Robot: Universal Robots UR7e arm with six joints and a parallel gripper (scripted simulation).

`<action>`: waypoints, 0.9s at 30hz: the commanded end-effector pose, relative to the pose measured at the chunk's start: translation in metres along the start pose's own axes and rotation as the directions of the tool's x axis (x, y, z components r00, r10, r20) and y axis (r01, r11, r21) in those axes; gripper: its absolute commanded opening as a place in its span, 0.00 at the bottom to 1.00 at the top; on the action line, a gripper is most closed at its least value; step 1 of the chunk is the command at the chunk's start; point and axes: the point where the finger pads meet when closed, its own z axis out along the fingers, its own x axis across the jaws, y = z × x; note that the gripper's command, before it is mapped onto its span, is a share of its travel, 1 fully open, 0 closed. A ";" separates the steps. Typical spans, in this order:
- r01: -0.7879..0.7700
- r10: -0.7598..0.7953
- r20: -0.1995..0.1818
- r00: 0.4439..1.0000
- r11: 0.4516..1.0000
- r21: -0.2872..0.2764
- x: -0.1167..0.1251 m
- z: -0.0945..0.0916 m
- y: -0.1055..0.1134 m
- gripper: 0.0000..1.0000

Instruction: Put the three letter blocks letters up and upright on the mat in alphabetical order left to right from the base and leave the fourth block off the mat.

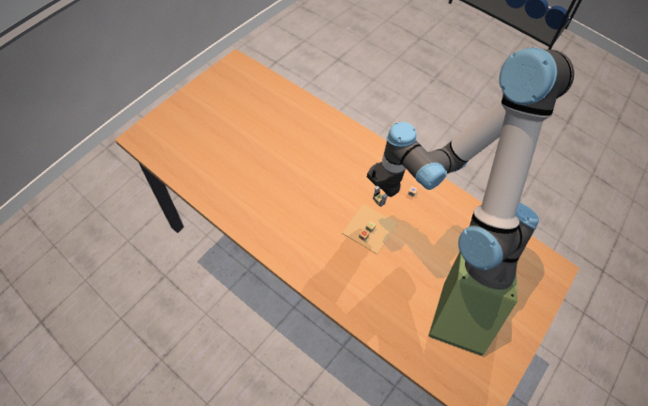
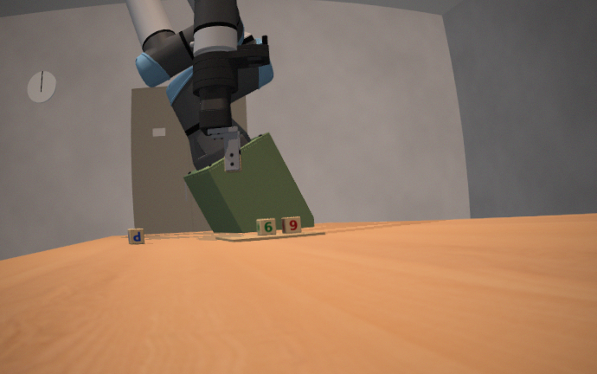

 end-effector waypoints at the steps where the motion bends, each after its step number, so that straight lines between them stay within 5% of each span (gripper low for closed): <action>1: 0.103 -0.103 -0.003 0.995 0.995 0.000 -0.006 -0.001 -0.001 0.49; 27: 0.256 -0.256 -0.003 0.967 0.967 -0.001 -0.014 -0.001 -0.001 0.49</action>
